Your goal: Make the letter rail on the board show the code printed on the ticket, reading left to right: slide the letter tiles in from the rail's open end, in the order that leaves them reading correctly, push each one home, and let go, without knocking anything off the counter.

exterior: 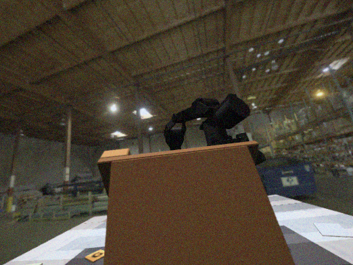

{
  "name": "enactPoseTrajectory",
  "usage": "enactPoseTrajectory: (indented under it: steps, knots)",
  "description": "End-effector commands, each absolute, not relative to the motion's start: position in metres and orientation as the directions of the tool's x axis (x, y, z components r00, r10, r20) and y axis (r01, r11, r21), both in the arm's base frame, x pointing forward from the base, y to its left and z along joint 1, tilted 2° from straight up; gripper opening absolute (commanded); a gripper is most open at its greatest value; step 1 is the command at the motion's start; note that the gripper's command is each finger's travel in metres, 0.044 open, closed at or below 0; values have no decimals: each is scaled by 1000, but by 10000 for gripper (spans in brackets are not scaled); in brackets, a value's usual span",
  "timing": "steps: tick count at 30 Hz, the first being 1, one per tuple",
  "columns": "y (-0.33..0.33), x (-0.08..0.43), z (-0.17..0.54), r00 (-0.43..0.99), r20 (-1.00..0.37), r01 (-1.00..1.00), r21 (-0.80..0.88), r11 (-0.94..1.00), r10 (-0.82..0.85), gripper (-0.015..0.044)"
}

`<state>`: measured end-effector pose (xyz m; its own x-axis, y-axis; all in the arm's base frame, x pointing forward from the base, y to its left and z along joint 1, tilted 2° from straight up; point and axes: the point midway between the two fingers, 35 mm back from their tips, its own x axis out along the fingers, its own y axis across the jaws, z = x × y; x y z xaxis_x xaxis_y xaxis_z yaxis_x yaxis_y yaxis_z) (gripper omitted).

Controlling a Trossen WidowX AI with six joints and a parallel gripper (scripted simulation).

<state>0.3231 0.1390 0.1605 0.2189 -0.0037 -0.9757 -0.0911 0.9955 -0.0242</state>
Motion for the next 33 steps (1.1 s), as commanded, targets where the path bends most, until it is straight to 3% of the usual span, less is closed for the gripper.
enactPoseTrajectory:
  steps: [1,33]
  knots:
    - [140,326,161,224,-975,-93,-19,996,2,0]
    - [143,341,155,225,-974,-93,-19,996,3,0]
